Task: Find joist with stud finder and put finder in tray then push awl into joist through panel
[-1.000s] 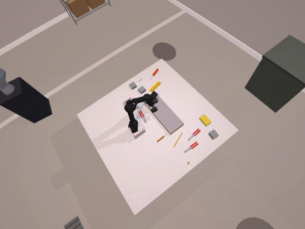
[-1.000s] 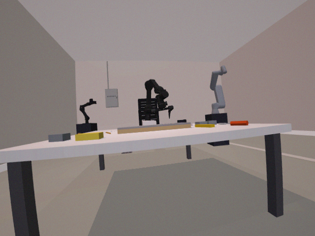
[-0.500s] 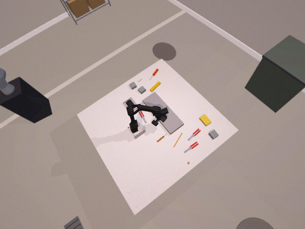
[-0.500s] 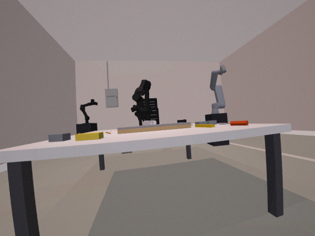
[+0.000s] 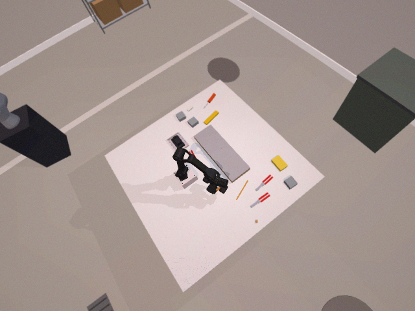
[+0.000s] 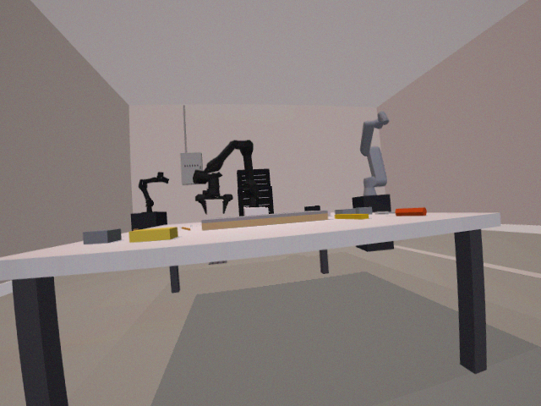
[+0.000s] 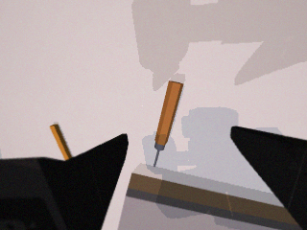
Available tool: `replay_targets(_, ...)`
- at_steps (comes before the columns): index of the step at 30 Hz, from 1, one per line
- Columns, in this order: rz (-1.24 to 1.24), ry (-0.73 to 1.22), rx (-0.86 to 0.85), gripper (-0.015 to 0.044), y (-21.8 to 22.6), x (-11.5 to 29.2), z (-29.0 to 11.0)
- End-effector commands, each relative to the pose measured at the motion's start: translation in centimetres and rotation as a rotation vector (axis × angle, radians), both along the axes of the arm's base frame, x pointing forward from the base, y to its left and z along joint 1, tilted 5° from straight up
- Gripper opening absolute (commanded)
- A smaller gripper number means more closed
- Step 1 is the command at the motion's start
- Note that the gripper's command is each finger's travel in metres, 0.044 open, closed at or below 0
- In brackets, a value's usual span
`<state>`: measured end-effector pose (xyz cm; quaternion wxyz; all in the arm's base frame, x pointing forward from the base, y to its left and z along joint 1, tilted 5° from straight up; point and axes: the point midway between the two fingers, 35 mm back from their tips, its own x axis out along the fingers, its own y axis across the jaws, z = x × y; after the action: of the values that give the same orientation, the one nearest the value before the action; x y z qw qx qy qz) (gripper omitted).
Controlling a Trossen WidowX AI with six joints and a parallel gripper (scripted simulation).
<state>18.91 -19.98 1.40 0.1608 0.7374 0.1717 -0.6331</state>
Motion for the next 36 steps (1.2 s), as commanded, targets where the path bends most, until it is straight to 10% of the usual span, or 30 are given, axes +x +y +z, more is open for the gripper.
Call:
replay_targets(1,-0.284,0.02,0.05,0.044,-1.6,-2.9,-0.9)
replay_targets(36,-0.284,0.019,0.05,0.044,-1.0,-1.7,-3.0)
